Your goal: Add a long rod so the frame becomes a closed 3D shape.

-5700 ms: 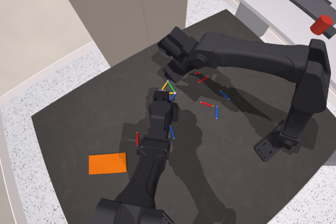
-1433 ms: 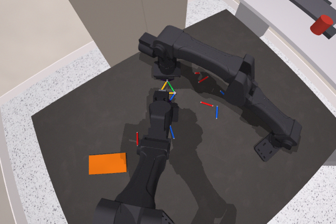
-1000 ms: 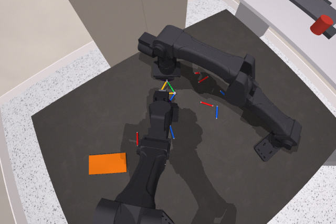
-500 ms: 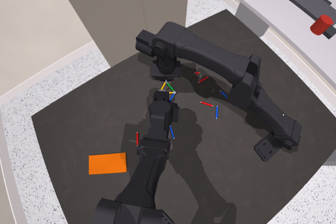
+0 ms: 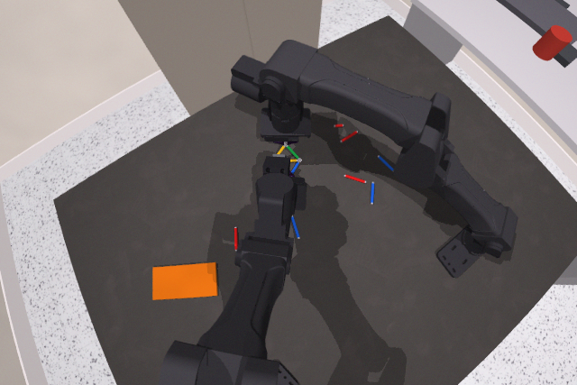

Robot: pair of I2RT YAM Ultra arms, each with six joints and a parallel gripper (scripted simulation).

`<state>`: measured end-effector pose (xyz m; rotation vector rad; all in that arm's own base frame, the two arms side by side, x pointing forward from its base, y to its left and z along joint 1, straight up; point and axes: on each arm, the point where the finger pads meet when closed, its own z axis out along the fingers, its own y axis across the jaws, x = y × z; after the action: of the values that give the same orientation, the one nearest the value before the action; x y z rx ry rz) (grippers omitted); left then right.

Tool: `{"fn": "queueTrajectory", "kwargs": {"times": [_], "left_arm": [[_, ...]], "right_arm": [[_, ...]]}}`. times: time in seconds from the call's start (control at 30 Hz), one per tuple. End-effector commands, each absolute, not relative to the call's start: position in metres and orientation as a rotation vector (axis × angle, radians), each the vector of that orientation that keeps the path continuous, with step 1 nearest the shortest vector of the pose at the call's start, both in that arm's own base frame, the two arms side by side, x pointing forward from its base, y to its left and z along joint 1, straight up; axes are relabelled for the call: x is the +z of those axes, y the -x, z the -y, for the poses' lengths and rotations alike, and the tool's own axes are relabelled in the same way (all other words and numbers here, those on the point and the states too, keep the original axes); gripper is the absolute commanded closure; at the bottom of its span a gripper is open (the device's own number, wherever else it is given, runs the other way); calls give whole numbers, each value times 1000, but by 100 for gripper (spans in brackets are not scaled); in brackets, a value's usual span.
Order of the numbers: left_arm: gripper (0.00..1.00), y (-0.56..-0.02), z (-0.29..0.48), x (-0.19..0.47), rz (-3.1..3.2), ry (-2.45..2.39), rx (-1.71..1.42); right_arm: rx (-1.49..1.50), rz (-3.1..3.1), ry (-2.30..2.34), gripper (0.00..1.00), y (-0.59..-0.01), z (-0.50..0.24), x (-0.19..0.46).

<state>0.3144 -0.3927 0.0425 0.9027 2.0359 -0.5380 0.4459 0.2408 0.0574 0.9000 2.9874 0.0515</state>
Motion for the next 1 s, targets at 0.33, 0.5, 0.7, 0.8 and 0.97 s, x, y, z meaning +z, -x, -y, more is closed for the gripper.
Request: {"fn": "queueTrajectory", "kwargs": {"times": [0.33, 0.5, 0.7, 0.8, 0.97], "left_arm": [[100, -317, 396, 50, -2014, -893, -548], [100, -317, 396, 50, -2014, -893, -548], [100, -317, 396, 50, -2014, -893, -548], [100, -317, 396, 50, -2014, -893, -548], [100, -317, 396, 50, -2014, -893, -548]], "right_arm": [[69, -3003, -898, 100, -429, -248, 74], [78, -3020, -897, 100, -424, -252, 74], [87, -3024, -891, 100, -416, -260, 72], [86, -3013, -892, 100, -412, -263, 72], [78, -2990, -895, 100, -412, -263, 72]]}}
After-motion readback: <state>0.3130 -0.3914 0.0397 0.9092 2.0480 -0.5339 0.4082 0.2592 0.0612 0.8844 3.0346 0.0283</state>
